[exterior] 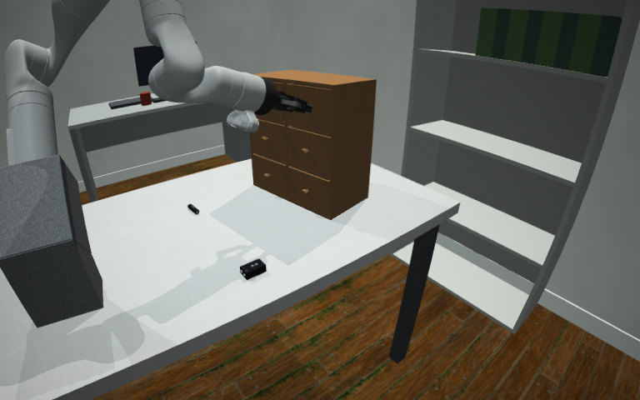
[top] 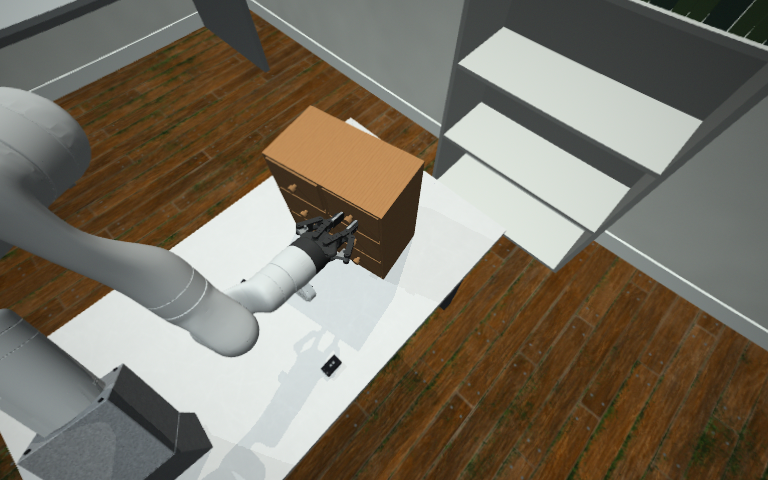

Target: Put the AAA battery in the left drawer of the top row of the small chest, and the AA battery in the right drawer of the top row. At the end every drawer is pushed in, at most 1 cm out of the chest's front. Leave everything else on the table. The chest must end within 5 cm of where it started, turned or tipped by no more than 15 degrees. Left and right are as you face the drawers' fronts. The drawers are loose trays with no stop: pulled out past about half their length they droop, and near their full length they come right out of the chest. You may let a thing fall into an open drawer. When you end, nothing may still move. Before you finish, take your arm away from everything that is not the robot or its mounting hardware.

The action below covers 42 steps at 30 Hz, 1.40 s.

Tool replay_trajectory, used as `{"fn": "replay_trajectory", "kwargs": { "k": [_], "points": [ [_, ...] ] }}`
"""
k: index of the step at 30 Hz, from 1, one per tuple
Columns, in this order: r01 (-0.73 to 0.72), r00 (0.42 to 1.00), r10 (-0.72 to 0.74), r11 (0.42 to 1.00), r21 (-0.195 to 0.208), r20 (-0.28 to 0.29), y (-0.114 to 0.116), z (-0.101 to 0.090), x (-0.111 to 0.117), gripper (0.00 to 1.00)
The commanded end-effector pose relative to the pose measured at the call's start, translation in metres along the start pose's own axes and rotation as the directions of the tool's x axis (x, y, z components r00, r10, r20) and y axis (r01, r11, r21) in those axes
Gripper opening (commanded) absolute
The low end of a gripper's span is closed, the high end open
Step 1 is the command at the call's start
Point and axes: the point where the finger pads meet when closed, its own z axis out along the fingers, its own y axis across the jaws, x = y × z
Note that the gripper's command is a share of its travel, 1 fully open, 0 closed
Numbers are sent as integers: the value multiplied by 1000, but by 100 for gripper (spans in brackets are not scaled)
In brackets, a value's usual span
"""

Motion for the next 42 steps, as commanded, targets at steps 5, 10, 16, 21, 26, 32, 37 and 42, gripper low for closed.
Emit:
{"fn": "replay_trajectory", "kwargs": {
  "k": [5,10,16,21,26,32,37,42],
  "points": [
    [1,1000,-1,1000,1,2,0,0,-1,33],
    [1,1000,-1,1000,1,2,0,0,-1,13],
    [1,1000,-1,1000,1,2,0,0,-1,13],
    [1,1000,-1,1000,1,2,0,0,-1,13],
    [1,1000,-1,1000,1,2,0,0,-1,13],
    [1,1000,-1,1000,1,2,0,0,-1,13],
    [1,1000,-1,1000,1,2,0,-1,-1,13],
    [1,1000,-1,1000,1,2,0,-2,-1,13]
  ]
}}
